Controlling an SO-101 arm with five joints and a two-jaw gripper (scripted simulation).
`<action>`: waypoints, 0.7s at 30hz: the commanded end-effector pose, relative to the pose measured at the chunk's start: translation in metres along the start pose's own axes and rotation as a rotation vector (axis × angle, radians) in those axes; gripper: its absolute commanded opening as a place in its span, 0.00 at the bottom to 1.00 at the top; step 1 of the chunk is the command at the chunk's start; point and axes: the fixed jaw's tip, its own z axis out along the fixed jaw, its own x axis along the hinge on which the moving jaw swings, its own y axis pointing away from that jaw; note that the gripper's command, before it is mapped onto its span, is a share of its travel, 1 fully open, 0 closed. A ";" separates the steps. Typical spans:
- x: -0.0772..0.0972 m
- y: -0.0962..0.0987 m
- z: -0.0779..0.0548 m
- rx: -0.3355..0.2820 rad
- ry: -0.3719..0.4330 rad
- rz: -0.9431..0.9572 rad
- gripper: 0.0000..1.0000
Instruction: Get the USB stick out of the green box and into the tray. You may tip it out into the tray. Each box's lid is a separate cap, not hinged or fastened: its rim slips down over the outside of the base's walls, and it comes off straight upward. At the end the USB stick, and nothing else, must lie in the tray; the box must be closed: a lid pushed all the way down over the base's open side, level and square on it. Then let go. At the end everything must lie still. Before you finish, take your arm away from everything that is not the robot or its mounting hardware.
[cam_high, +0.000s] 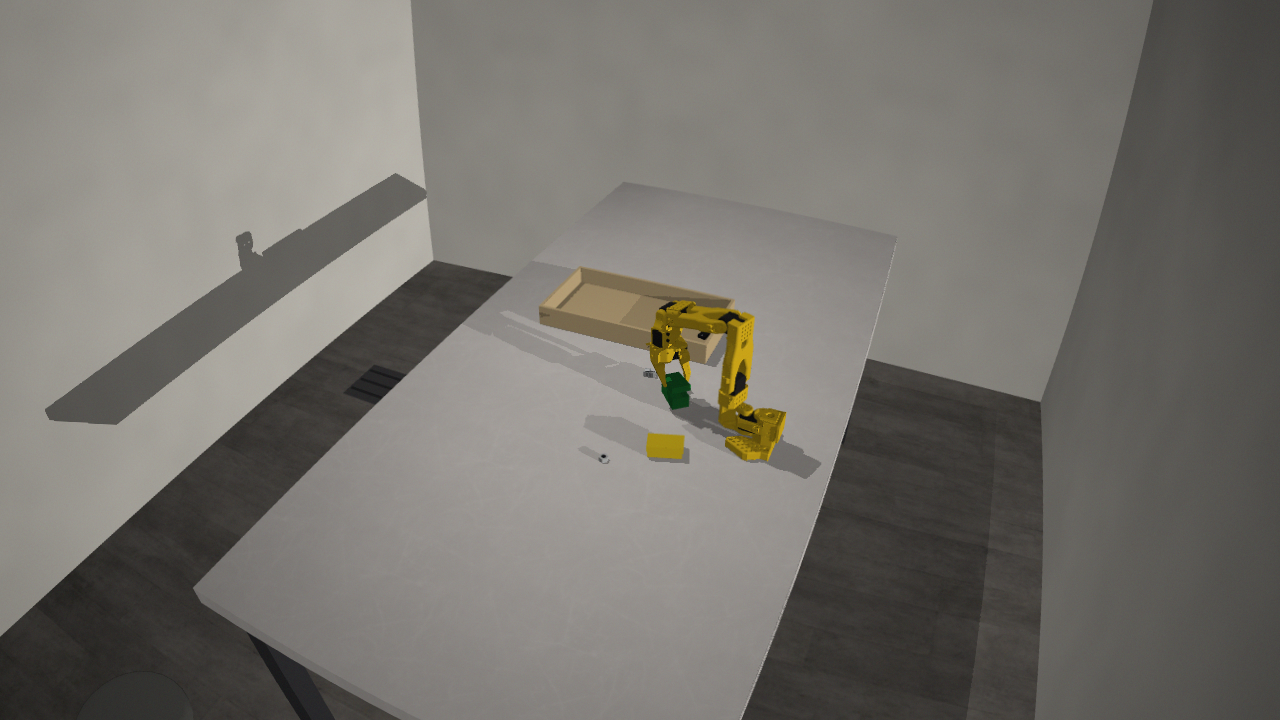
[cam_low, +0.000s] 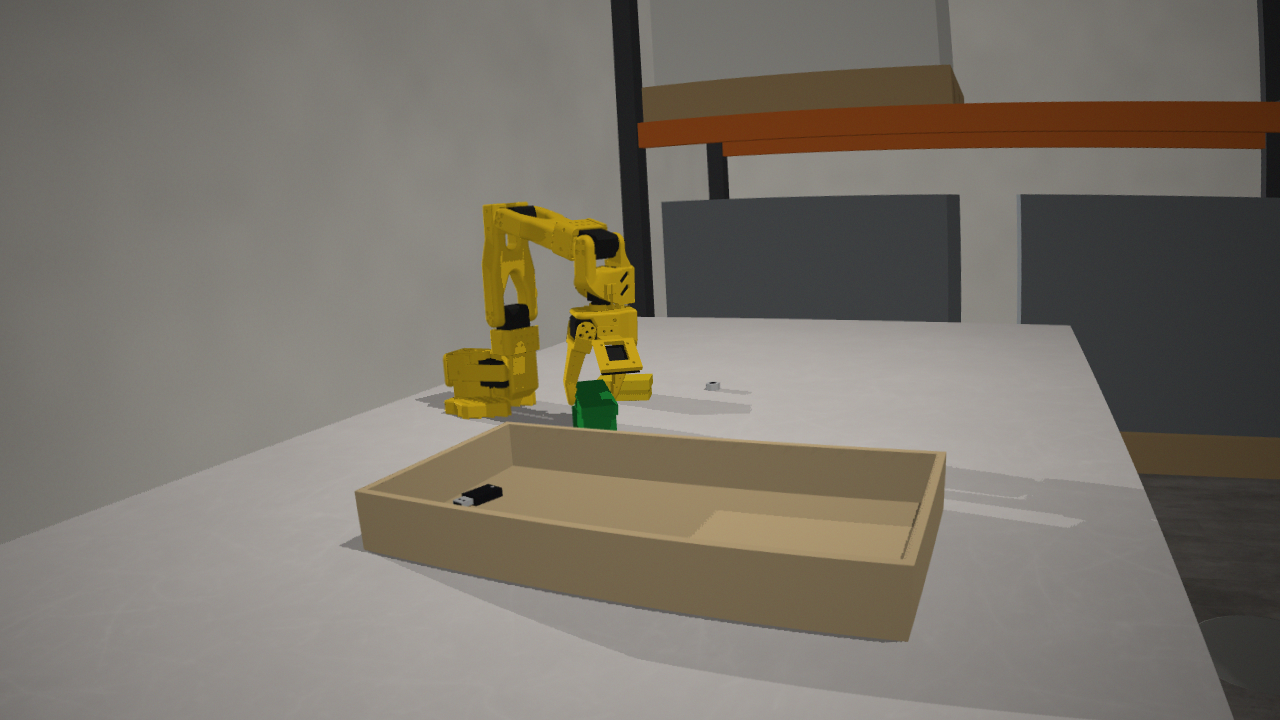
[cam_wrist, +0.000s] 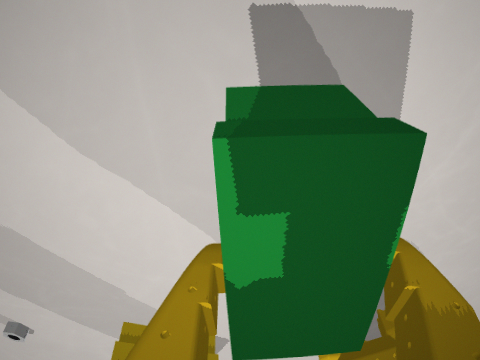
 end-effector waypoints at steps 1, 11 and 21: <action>-0.004 0.004 -0.017 -0.029 -0.048 0.004 0.21; -0.003 0.004 -0.027 -0.029 -0.048 0.004 0.21; -0.002 0.003 -0.030 -0.029 -0.048 0.004 0.21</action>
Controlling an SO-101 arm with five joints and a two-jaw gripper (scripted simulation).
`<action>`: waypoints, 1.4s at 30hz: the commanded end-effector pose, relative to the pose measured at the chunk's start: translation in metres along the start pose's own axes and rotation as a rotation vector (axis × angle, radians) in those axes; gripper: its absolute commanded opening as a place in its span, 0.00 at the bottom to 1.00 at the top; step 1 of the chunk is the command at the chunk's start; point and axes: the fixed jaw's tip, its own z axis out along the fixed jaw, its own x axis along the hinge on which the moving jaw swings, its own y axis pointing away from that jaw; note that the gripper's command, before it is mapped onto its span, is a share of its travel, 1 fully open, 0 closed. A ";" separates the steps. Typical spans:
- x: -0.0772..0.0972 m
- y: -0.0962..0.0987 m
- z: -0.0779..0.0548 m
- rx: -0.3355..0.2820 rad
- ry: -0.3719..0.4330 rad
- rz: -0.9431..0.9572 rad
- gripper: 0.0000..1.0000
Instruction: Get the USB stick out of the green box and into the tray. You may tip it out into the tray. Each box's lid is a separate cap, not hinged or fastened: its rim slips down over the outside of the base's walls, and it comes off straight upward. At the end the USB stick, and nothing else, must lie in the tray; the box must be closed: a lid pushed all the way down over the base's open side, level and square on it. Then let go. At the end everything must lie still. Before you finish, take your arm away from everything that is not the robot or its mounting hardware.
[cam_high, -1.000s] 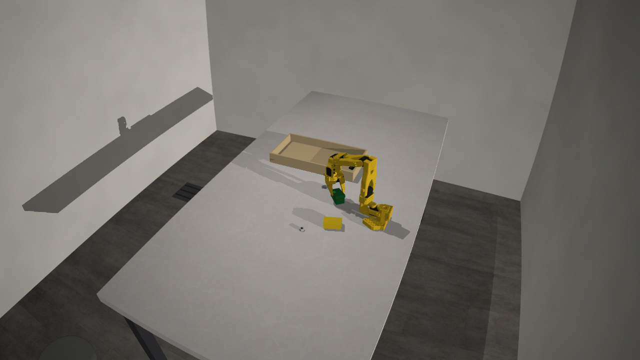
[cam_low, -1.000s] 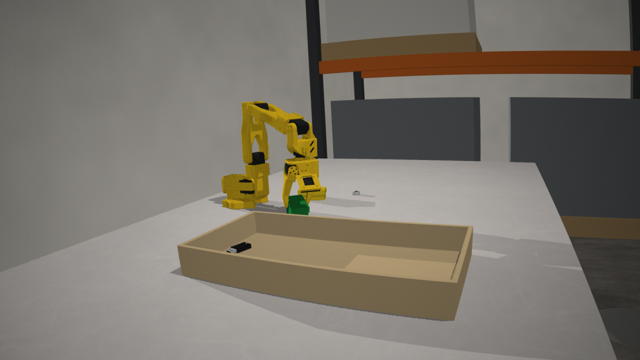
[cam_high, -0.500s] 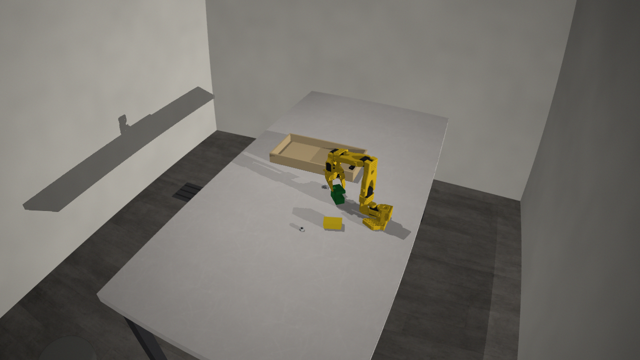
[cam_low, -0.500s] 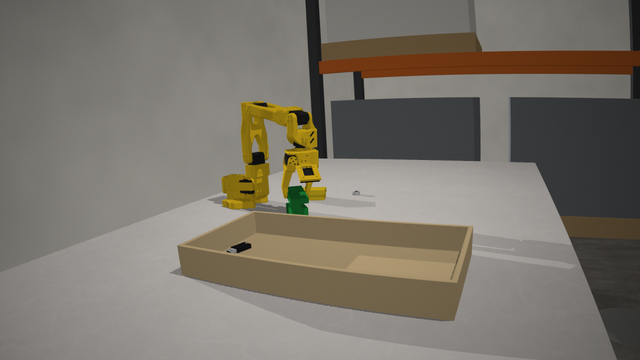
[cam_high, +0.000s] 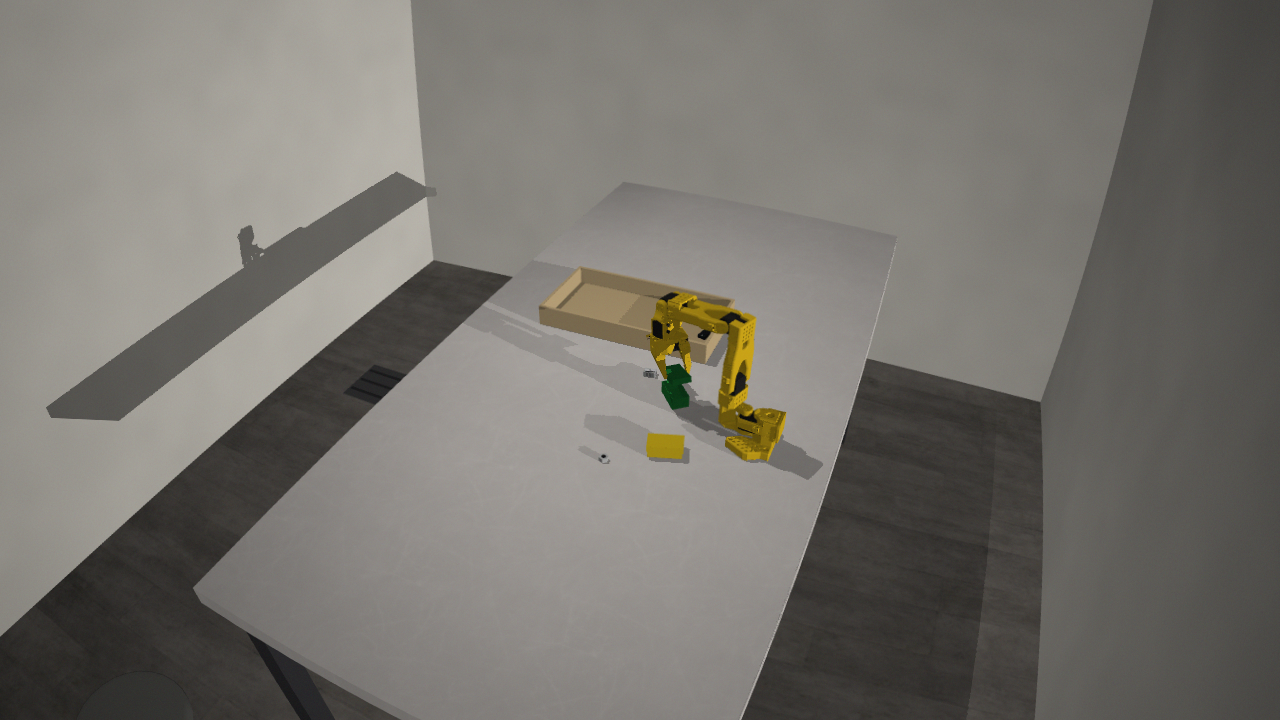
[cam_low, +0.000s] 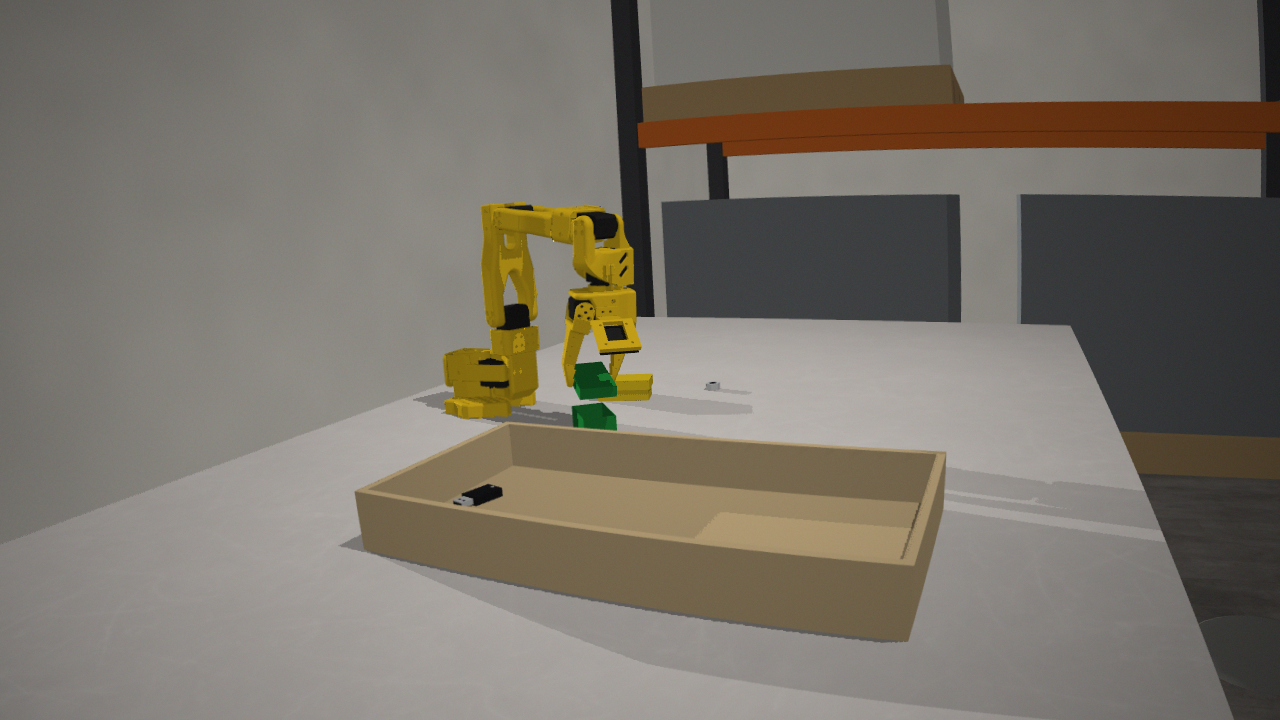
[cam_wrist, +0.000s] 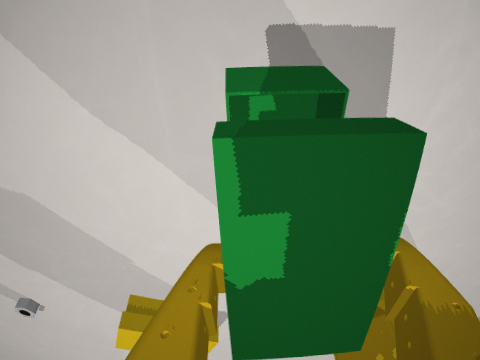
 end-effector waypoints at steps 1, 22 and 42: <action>-0.004 0.004 -0.011 -0.030 -0.050 0.004 0.21; -0.004 0.004 -0.011 -0.030 -0.050 0.004 0.21; -0.006 0.005 -0.020 -0.030 -0.050 0.004 0.21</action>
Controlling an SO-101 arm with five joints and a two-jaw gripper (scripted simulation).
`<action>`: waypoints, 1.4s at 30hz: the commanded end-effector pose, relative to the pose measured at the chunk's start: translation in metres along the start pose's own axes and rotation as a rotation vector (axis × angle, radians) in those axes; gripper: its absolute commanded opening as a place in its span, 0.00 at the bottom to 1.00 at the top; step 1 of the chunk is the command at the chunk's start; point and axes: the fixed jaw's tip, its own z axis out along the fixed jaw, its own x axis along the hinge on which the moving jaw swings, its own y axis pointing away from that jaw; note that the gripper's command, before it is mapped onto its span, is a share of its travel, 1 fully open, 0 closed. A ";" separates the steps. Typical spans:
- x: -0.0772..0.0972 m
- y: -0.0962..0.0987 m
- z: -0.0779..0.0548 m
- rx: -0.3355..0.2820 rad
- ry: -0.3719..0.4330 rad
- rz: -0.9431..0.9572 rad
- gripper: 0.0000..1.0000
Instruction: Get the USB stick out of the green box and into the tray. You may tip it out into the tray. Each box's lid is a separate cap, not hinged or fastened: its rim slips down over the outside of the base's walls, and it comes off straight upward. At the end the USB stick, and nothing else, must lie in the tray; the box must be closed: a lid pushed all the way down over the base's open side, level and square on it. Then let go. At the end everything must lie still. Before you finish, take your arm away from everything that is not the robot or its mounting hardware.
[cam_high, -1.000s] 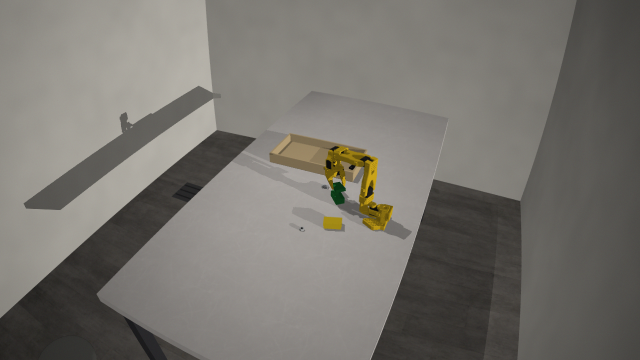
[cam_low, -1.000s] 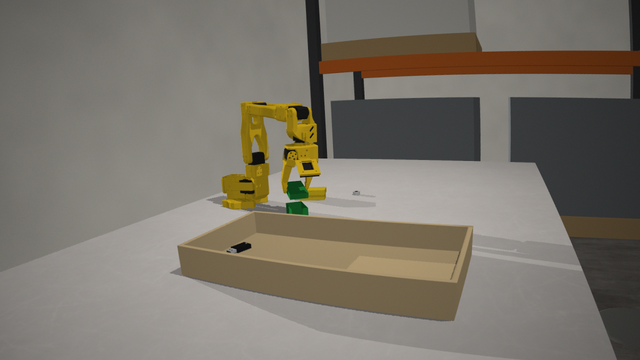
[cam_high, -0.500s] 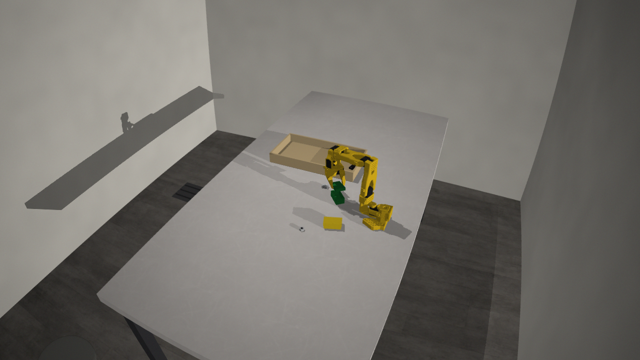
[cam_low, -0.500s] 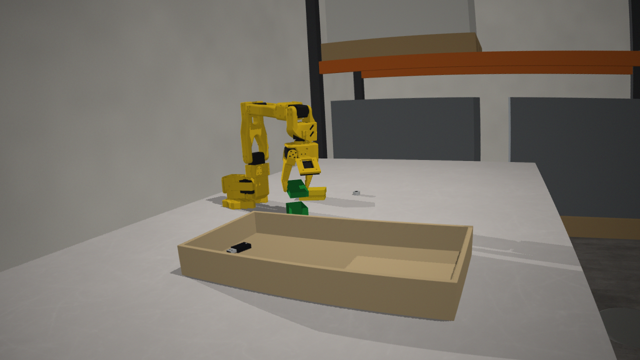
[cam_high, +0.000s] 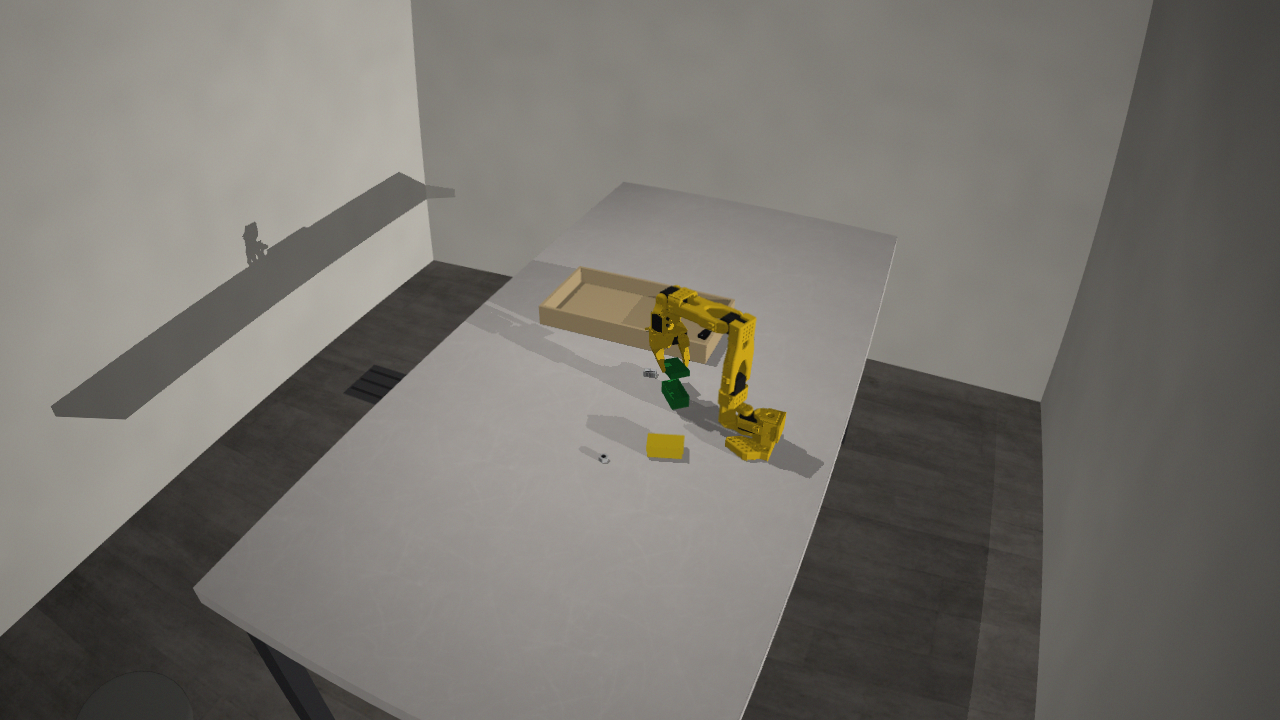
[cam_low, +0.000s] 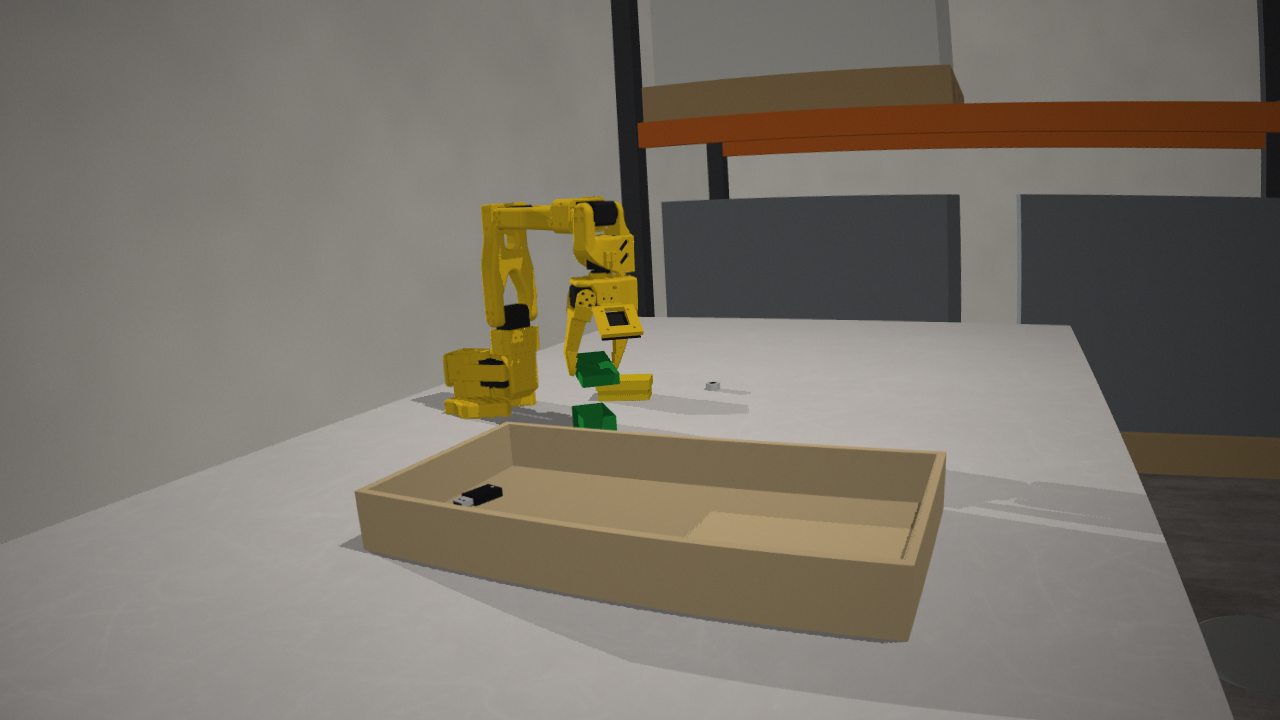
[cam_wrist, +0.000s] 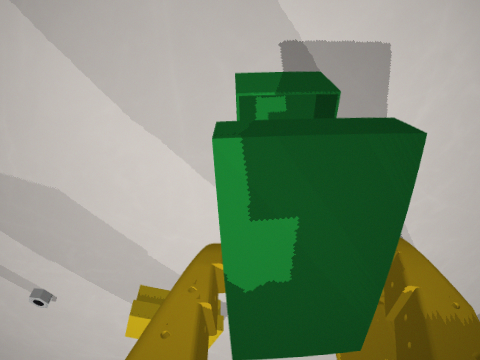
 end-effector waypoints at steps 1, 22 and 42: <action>-0.002 0.003 -0.006 -0.017 -0.028 0.004 0.21; -0.001 0.002 -0.003 -0.017 -0.028 0.004 0.21; -0.001 0.002 -0.002 -0.017 -0.028 0.004 0.21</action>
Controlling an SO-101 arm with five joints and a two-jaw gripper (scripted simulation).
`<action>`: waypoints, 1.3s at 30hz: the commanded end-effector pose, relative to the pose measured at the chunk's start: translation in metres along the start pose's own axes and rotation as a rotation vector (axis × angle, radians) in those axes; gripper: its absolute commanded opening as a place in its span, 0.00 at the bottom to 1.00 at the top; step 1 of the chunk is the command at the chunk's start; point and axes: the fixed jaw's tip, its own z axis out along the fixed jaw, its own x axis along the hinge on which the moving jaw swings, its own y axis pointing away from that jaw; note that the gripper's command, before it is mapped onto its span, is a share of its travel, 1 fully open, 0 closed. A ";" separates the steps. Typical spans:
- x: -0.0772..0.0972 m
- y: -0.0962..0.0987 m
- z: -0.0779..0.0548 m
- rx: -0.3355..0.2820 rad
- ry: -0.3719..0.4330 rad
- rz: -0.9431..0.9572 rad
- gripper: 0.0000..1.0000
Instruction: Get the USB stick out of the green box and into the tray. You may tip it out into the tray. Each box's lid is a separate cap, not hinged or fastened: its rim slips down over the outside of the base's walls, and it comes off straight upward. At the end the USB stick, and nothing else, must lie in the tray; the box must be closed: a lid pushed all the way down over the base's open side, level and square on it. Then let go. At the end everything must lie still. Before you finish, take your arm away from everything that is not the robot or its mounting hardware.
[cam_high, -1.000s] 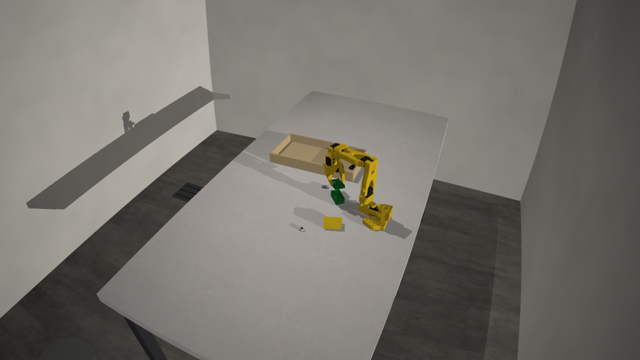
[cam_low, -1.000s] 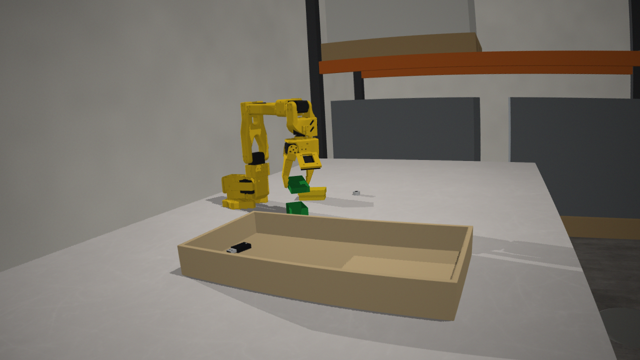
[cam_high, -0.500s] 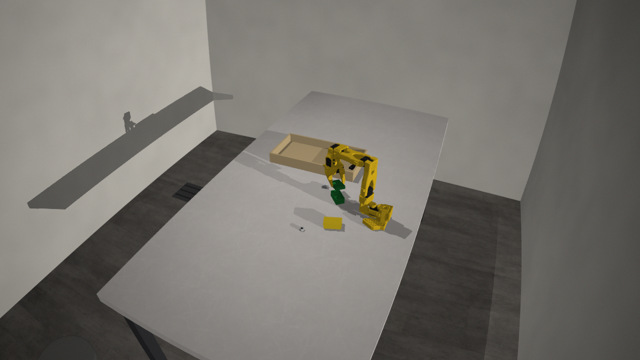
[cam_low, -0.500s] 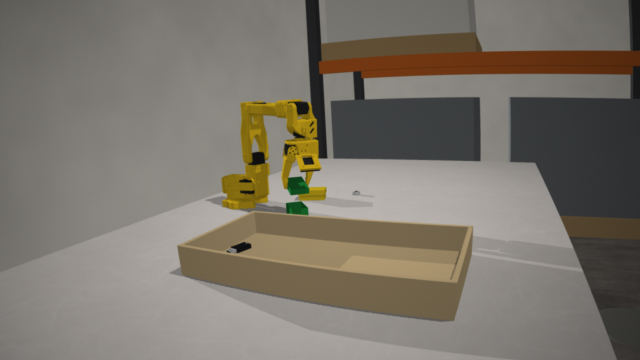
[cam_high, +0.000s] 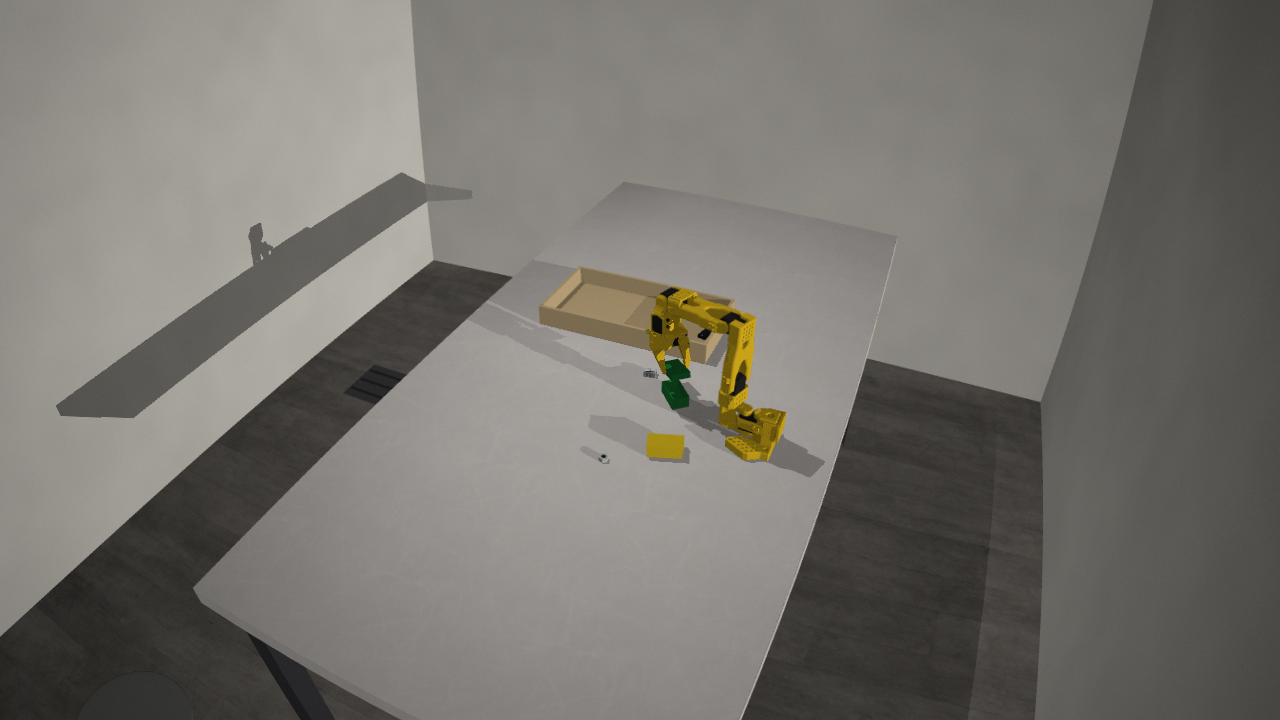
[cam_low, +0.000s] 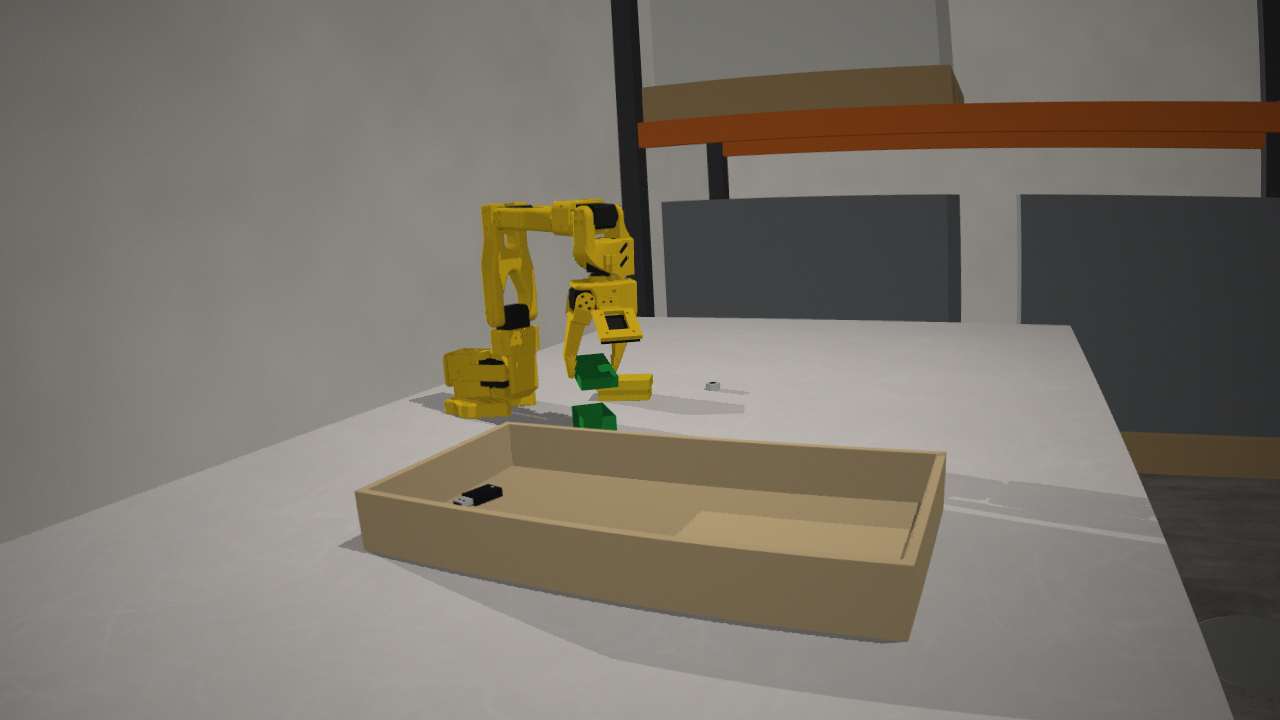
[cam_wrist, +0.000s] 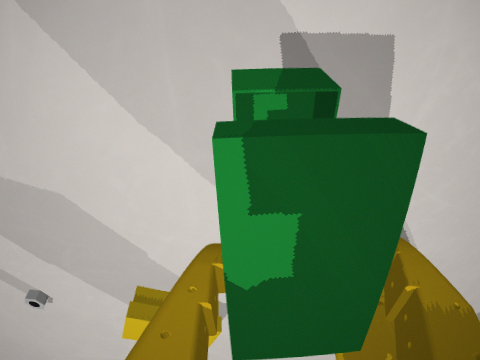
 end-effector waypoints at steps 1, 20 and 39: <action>-0.002 0.003 -0.005 -0.023 -0.037 0.004 0.21; 0.002 0.003 -0.005 -0.023 -0.037 0.005 0.21; 0.006 0.003 -0.005 -0.023 -0.037 0.005 0.21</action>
